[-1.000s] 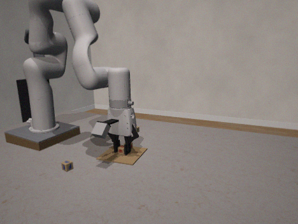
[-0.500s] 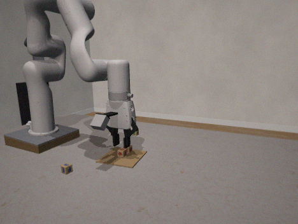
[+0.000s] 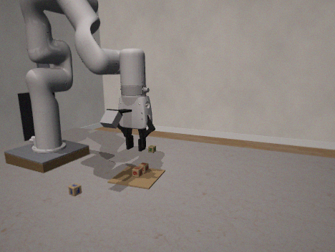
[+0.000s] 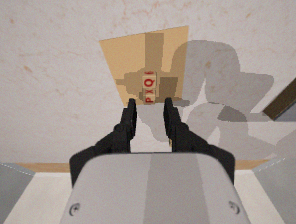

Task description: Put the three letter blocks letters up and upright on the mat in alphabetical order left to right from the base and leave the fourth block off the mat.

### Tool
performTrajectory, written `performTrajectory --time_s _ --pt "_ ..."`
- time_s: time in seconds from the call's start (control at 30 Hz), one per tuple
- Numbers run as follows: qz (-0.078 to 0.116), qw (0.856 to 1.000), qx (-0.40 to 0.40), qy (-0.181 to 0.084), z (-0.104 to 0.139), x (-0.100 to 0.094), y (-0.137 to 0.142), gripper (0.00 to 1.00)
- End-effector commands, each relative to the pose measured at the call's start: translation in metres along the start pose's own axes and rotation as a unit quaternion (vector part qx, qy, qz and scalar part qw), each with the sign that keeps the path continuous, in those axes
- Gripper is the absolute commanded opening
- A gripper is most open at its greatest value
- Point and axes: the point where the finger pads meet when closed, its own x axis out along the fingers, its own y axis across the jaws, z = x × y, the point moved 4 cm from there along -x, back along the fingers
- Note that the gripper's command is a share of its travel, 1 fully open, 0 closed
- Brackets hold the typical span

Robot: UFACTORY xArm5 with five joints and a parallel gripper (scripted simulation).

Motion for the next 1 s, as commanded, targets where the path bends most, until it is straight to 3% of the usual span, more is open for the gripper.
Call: performTrajectory --time_s 0.0,0.73,0.97 --pt "-0.001 1.0 0.0 0.0 0.0 -0.003 -0.001 1.0" --pt "-0.001 1.0 0.002 0.0 0.001 -0.003 -0.001 1.0" --pt "-0.001 0.999 0.049 -0.001 0.016 -0.002 0.0 1.0"
